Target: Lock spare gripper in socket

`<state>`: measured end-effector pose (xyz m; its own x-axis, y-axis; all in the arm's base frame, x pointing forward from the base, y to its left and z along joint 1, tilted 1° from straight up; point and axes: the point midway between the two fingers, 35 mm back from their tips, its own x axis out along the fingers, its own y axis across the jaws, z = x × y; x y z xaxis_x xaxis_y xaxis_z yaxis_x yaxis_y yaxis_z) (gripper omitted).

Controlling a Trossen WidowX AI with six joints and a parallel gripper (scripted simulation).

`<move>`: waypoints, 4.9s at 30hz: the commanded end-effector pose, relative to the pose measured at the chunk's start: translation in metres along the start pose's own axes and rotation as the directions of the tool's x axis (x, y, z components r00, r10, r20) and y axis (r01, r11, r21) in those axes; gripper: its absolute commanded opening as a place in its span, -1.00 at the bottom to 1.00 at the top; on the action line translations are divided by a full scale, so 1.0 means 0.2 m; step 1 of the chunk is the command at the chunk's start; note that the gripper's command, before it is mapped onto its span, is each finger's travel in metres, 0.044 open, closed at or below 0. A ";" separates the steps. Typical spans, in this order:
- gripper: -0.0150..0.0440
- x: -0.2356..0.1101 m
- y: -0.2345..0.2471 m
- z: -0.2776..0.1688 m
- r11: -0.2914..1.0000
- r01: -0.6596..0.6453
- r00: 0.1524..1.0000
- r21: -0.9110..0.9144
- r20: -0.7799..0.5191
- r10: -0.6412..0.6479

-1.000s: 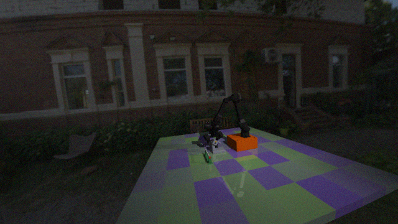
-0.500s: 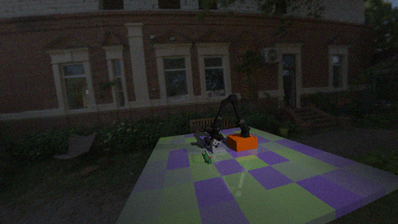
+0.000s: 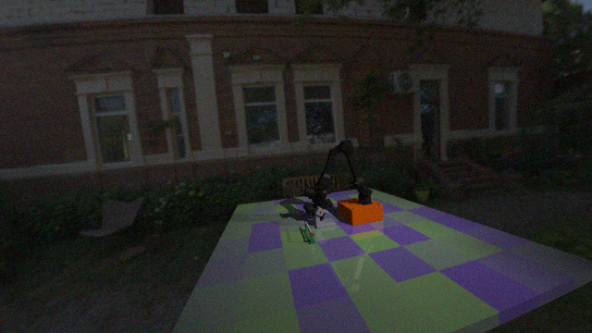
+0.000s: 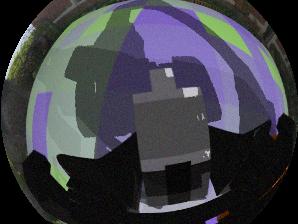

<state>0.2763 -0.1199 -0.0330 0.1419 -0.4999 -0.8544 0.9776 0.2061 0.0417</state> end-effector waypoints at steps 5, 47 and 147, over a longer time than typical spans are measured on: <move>-0.38 -0.01 0.00 0.01 1.000 0.001 1.000 0.004 0.001 -0.001; -0.49 -0.50 0.01 0.26 0.998 0.014 0.999 -0.067 -0.038 -0.017; -0.49 -0.76 0.10 -0.18 0.284 -0.483 0.717 -0.828 -0.561 -0.415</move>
<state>0.2651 -0.0082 0.0806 -0.3935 0.0315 -0.9188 0.0856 0.9963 -0.0025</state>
